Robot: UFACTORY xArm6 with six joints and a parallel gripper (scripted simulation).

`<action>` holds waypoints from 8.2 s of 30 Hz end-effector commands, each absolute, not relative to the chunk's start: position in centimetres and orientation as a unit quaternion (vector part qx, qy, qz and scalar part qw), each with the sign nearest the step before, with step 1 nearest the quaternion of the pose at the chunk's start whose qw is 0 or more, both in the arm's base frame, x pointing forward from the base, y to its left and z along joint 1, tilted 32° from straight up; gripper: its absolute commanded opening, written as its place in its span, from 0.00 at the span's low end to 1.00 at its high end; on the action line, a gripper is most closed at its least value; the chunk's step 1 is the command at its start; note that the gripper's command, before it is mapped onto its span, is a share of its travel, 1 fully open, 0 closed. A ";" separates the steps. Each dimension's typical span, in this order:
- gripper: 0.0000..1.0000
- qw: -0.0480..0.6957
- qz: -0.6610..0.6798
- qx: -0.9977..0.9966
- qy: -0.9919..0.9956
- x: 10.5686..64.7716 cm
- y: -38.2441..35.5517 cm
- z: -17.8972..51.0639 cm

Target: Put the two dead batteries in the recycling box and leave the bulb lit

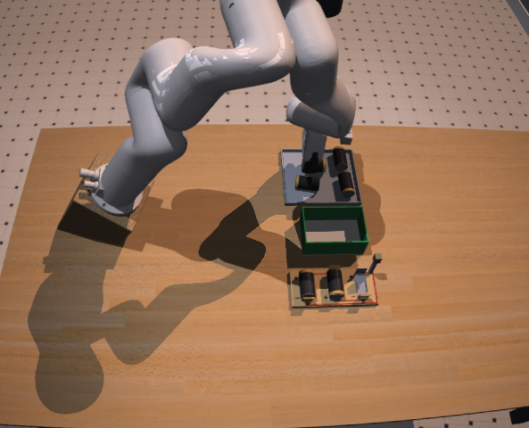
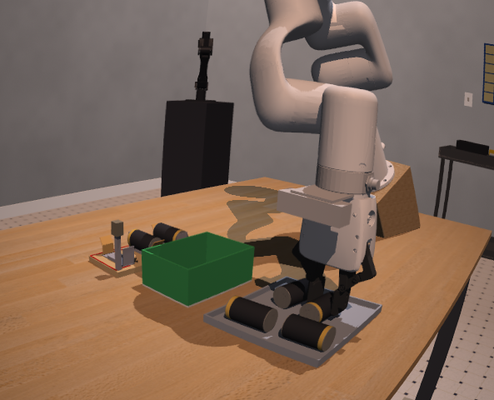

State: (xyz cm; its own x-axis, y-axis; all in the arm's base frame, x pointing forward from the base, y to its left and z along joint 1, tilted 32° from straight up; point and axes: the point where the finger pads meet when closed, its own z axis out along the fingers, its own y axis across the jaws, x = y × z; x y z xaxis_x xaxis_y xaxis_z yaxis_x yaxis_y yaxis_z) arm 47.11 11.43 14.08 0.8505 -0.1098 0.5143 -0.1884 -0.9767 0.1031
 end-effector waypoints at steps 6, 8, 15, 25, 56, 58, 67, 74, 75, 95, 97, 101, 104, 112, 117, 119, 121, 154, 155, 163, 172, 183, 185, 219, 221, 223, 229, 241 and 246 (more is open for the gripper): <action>0.28 0.074 0.263 0.959 -0.078 47.2 11.5 14.2; 0.28 0.074 0.263 0.959 -0.078 47.2 11.5 14.2; 0.28 0.074 0.263 0.959 -0.078 47.2 11.5 14.2; 0.28 0.074 0.263 0.959 -0.078 45.7 12.0 16.7; 0.28 0.075 0.263 0.959 -0.076 41.1 13.8 24.7; 0.28 0.075 0.263 0.959 -0.074 41.1 13.8 24.7; 0.28 0.083 0.261 0.961 -0.044 41.1 13.8 24.7; 0.28 0.102 0.254 0.961 0.025 41.1 13.8 24.7; 0.28 0.105 0.253 0.961 0.039 41.1 13.8 24.7; 0.28 0.178 0.208 0.903 0.332 41.1 13.8 24.7; 0.28 0.185 0.202 0.891 0.361 41.1 13.8 24.7; 0.28 0.191 0.196 0.879 0.390 41.1 13.8 24.7; 0.28 0.203 0.184 0.854 0.443 41.1 13.8 24.7; 0.28 0.225 0.156 0.788 0.551 41.1 13.8 24.7; 0.28 0.233 0.144 0.758 0.592 41.1 13.8 24.7; 0.28 0.234 0.141 0.752 0.600 41.1 13.8 24.7; 0.28 0.237 0.137 0.740 0.614 41.1 13.8 24.7; 0.28 0.243 0.125 0.710 0.649 41.2 12.5 25.0; 0.28 0.243 0.125 0.710 0.649 41.2 12.1 25.1; 0.28 0.243 0.125 0.710 0.649 41.7 7.5 26.4; 0.28 0.243 0.125 0.710 0.649 42.2 1.6 28.0; 0.28 0.243 0.125 0.710 0.649 43.1 -8.9 30.8; 0.28 0.243 0.125 0.710 0.649 43.2 -9.9 31.0; 0.28 0.243 0.125 0.710 0.649 44.3 -22.2 34.3; 0.28 0.243 0.125 0.710 0.649 44.3 -22.2 34.3; 0.28 0.243 0.125 0.710 0.649 44.3 -22.2 34.3; 0.28 0.243 0.125 0.710 0.649 44.3 -22.2 34.3; 0.28 0.243 0.125 0.710 0.649 44.9 -22.4 33.3; 0.28 0.243 0.125 0.710 0.649 45.9 -22.8 31.7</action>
